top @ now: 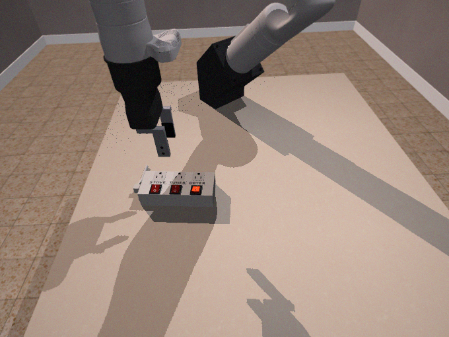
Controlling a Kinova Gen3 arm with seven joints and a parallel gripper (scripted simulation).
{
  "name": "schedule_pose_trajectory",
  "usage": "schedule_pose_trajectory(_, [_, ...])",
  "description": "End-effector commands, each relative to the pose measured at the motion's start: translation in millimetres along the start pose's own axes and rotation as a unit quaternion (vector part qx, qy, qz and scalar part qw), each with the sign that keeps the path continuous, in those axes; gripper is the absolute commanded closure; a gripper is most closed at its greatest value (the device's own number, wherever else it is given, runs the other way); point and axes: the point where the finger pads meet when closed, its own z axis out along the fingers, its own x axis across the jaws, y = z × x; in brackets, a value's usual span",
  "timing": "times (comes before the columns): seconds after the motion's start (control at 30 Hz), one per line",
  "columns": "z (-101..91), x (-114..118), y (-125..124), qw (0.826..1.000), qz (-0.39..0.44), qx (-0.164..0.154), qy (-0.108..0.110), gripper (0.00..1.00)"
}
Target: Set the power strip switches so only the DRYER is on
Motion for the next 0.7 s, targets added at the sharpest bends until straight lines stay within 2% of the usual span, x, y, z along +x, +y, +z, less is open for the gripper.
schedule_pose_trajectory(0.0, [-10.8, 1.9, 3.1, 1.000, 0.002, -0.005, 0.003, 0.00])
schedule_pose_trajectory(0.67, [-9.7, 0.7, 3.1, 1.000, 0.004, -0.004, 0.003, 0.00])
